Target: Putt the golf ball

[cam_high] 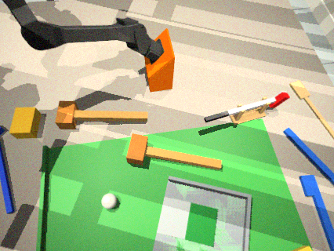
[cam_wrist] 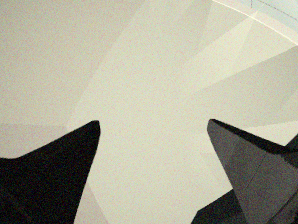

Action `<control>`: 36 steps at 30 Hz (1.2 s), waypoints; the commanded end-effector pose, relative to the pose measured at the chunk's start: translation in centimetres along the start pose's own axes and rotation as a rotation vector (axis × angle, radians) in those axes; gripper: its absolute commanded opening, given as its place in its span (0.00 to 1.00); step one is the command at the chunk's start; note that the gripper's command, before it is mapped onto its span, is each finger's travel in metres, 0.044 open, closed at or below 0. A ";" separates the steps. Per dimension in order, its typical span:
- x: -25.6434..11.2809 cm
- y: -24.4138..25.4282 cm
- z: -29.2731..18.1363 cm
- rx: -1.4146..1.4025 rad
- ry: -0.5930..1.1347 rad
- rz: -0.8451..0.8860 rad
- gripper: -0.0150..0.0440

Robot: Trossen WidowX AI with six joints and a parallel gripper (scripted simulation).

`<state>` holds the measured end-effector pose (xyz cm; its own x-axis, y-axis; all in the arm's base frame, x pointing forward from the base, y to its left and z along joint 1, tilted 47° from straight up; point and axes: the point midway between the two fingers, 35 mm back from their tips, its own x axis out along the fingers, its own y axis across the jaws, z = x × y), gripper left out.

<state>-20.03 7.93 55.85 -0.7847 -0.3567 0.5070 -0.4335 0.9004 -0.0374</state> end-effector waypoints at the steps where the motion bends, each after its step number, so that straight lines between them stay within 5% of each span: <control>1: 0.0 0.1 0.0 0.003 0.001 0.003 0.98; 8: -2.0 6.3 -0.6 0.152 0.094 0.200 1.00; 18: -9.5 16.7 -1.2 0.402 0.293 0.554 1.00; 36: -32.9 27.6 1.1 0.701 0.845 1.191 1.00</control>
<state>-10.03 41.31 41.45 -0.5508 0.7742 0.3118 -0.0602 0.3358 -0.9400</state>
